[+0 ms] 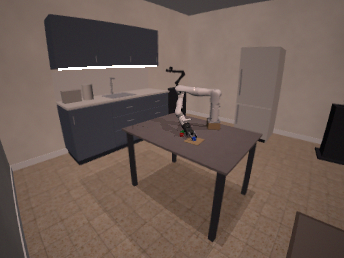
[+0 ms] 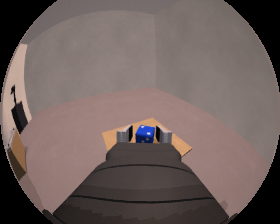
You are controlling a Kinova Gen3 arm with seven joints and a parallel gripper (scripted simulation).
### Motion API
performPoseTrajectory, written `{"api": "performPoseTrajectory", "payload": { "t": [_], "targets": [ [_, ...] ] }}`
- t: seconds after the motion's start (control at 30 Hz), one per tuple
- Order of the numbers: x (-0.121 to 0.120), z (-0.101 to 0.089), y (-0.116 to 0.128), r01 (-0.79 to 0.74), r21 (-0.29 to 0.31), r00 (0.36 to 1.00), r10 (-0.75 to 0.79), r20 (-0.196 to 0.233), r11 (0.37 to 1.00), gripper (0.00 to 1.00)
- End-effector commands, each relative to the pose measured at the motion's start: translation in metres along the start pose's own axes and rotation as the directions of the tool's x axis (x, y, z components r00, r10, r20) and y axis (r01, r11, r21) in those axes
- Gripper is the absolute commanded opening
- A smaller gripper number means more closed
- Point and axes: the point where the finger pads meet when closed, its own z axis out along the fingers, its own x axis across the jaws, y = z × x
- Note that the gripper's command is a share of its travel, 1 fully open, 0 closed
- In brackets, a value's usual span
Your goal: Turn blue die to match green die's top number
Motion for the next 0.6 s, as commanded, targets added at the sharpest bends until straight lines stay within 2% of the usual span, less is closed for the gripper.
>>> {"api": "performPoseTrajectory", "payload": {
  "t": [0.0,0.17,0.57],
  "targets": [
    [0.001,-0.016,0.003,0.014,-0.008,1.0,-0.014,-0.004,1.0,0.87],
    [0.001,-0.027,0.003,0.014,-0.008,1.0,-0.014,-0.004,1.0,0.87],
    [0.001,-0.032,-0.003,0.014,-0.008,1.0,-0.014,-0.004,1.0,0.87]
  ]
}}
